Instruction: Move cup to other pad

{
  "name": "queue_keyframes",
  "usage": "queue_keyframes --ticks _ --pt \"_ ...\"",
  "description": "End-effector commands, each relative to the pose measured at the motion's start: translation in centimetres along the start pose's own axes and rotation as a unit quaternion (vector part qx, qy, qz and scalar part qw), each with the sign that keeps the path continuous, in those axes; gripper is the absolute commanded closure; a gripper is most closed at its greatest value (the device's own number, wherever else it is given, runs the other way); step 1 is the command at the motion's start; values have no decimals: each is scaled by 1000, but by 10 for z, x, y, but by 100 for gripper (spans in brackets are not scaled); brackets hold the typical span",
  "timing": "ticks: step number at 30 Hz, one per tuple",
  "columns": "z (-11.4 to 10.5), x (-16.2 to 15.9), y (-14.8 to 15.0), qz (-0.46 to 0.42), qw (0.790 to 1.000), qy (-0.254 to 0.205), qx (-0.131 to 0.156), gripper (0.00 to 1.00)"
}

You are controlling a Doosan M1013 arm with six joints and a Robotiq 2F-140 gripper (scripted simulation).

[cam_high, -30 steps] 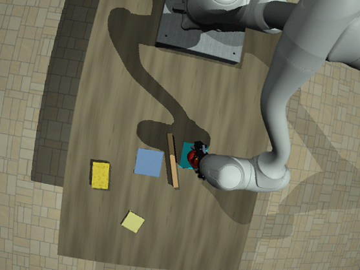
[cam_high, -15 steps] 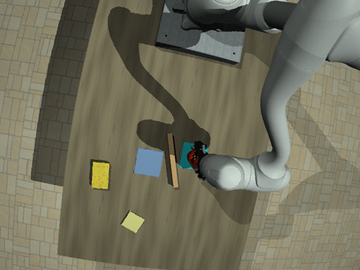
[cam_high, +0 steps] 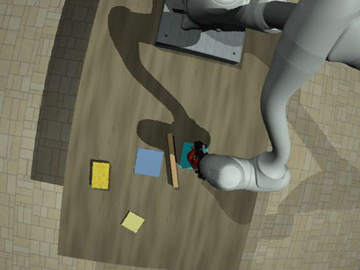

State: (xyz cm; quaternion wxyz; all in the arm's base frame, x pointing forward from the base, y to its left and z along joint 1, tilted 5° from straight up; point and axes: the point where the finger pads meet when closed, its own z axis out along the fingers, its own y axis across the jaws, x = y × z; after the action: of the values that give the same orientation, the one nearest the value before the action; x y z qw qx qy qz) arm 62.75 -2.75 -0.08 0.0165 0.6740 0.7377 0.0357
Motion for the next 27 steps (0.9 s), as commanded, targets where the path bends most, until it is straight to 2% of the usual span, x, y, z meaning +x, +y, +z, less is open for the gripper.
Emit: queue_keyframes --ticks 1,10,24,27 --pt "-1 0 0 0 1000 0 0 41" --pt "-12 0 0 0 1000 0 0 41" --pt "-58 0 0 0 1000 0 0 41" --pt "-61 0 0 0 1000 0 0 41"
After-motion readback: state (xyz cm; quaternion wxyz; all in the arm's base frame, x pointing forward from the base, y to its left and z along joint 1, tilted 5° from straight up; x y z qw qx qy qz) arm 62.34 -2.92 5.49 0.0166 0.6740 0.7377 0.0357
